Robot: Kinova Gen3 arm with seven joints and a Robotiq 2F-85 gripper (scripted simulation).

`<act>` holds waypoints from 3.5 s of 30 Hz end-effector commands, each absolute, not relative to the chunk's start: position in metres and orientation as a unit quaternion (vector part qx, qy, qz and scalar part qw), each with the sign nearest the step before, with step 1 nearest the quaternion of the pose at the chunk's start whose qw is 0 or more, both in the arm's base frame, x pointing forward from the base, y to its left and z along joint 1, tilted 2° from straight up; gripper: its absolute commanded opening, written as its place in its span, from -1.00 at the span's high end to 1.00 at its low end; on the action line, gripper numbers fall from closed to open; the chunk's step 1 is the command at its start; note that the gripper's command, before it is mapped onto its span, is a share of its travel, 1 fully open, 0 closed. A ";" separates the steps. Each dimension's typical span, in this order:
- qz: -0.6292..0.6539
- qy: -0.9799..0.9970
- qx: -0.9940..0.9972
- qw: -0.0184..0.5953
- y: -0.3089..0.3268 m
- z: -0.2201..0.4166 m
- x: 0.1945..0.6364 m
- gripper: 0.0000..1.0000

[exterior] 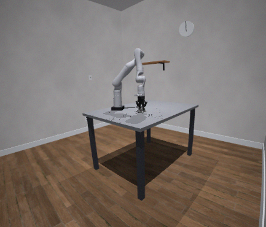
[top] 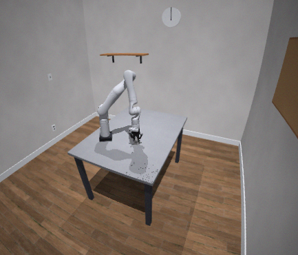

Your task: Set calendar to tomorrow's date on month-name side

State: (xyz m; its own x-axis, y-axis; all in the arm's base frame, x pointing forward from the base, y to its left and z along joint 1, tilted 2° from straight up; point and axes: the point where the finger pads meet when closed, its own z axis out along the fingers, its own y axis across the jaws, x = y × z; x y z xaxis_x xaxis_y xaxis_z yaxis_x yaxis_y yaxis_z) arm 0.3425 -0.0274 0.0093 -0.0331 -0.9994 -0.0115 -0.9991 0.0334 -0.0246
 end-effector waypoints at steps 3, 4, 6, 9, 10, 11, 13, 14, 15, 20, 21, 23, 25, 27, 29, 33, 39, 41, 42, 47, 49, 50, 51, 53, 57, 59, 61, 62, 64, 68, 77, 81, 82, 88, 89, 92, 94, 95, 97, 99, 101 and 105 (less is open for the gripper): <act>-0.005 0.719 -0.695 0.013 -0.027 0.009 0.343 0.43; -0.005 0.719 -0.695 0.013 -0.027 0.009 0.343 0.43; -0.005 0.719 -0.695 0.013 -0.027 0.009 0.343 0.43; -0.005 0.719 -0.695 0.013 -0.027 0.009 0.343 0.43; -0.005 0.719 -0.695 0.013 -0.027 0.009 0.343 0.43; -0.005 0.719 -0.695 0.013 -0.027 0.009 0.343 0.43; -0.005 0.719 -0.695 0.013 -0.027 0.009 0.343 0.43; -0.005 0.719 -0.695 0.013 -0.027 0.010 0.343 0.43; -0.005 0.719 -0.695 0.013 -0.027 0.010 0.343 0.43; -0.005 0.719 -0.695 0.013 -0.027 0.016 0.343 0.43; -0.005 0.719 -0.695 0.013 -0.028 0.018 0.343 0.43; -0.005 0.719 -0.695 0.013 -0.028 0.024 0.342 0.43; -0.005 0.719 -0.695 0.013 -0.028 0.032 0.342 0.43; -0.005 0.719 -0.695 0.013 -0.028 0.036 0.342 0.43; -0.005 0.719 -0.695 0.013 -0.028 0.040 0.342 0.43; -0.005 0.719 -0.695 0.013 -0.028 0.060 0.341 0.43; -0.005 0.719 -0.695 0.013 -0.028 0.088 0.341 0.43; -0.005 0.719 -0.695 0.013 -0.028 0.096 0.341 0.43; -0.005 0.719 -0.695 0.013 -0.028 0.099 0.340 0.43; -0.005 0.719 -0.695 0.013 -0.028 0.106 0.340 0.43; -0.005 0.719 -0.695 0.013 -0.028 0.108 0.340 0.43; -0.005 0.719 -0.695 0.013 -0.028 0.109 0.340 0.43; -0.005 0.719 -0.695 0.013 -0.028 0.109 0.340 0.43; -0.005 0.719 -0.695 0.013 -0.028 0.109 0.340 0.43; -0.005 0.719 -0.695 0.013 -0.028 0.109 0.340 0.43; -0.005 0.719 -0.695 0.013 -0.028 0.109 0.340 0.43; -0.005 0.719 -0.695 0.013 -0.028 0.109 0.340 0.43; -0.005 0.719 -0.695 0.013 -0.028 0.109 0.340 0.43; -0.005 0.719 -0.695 0.013 -0.028 0.109 0.340 0.43; -0.005 0.722 -0.692 0.013 -0.029 0.109 0.340 0.43; -0.001 0.750 -0.661 0.010 -0.032 0.108 0.338 0.43; 0.001 0.762 -0.648 0.009 -0.033 0.107 0.337 0.43; 0.002 0.768 -0.640 0.008 -0.034 0.107 0.337 0.43; 0.007 0.816 -0.579 0.003 -0.040 0.104 0.333 0.43; 0.008 0.825 -0.566 0.002 -0.041 0.104 0.333 0.43; 0.011 0.853 -0.522 -0.002 -0.045 0.102 0.331 0.43; 0.013 0.872 -0.489 -0.004 -0.047 0.101 0.329 0.43; 0.013 0.872 -0.489 -0.004 -0.047 0.101 0.329 0.43; 0.014 0.882 -0.472 -0.005 -0.049 0.101 0.329 0.43; 0.016 0.901 -0.434 -0.008 -0.051 0.100 0.327 0.43; 0.017 0.919 -0.394 -0.010 -0.054 0.099 0.326 0.43; 0.019 0.952 -0.305 -0.015 -0.061 0.097 0.324 0.43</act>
State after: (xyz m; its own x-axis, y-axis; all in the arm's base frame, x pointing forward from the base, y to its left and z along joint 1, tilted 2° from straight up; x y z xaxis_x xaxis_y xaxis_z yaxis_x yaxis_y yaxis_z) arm 0.3264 -0.0557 0.1006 -0.7839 -0.6208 -0.0011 -0.6202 0.7831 0.0451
